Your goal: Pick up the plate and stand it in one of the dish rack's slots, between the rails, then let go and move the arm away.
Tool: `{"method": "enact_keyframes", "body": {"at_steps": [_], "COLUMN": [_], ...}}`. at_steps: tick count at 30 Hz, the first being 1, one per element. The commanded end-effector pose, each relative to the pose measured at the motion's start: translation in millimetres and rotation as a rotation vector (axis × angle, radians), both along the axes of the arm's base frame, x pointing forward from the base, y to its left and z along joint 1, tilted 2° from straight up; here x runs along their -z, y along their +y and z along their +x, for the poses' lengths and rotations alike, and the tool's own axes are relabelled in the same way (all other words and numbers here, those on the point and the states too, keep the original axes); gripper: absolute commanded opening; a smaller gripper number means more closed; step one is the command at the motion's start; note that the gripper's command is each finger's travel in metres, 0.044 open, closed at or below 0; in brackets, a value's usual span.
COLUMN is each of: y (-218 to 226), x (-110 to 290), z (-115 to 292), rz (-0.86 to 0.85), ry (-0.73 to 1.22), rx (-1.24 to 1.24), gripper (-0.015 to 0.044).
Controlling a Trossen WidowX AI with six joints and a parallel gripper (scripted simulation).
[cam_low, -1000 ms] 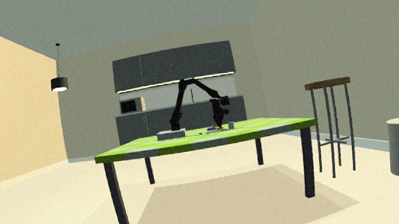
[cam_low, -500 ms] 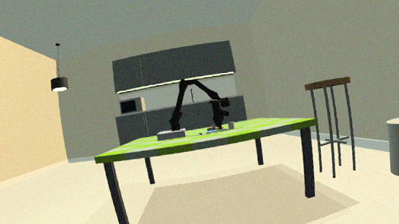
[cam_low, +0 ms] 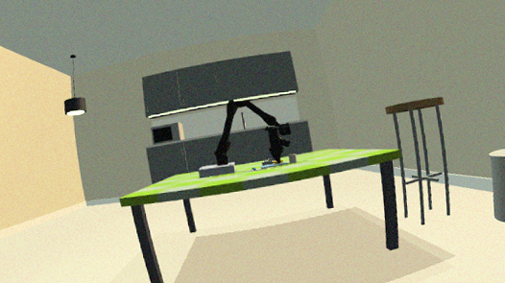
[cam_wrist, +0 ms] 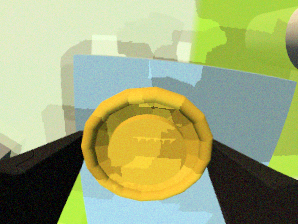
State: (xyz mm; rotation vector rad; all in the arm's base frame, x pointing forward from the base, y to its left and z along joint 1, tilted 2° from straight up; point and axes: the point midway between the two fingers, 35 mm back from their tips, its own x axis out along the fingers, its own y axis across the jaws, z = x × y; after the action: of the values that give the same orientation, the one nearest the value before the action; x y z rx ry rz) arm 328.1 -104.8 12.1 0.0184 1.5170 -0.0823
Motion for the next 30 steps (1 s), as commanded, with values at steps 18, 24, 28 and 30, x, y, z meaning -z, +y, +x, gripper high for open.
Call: {"method": "enact_keyframes", "body": {"at_steps": [18,24,28,30], "y": [-1,0,0,0], "x": [-92,-117,-133,-140], "z": [11,11,10,10], "rz": [0.0,0.0,0.0,0.0], "ry": [-0.004,-0.004,-0.004,-0.004], "rx": [-0.003,-0.003,-0.003,-0.003], "gripper": [0.0,0.0,0.0,0.0]}}
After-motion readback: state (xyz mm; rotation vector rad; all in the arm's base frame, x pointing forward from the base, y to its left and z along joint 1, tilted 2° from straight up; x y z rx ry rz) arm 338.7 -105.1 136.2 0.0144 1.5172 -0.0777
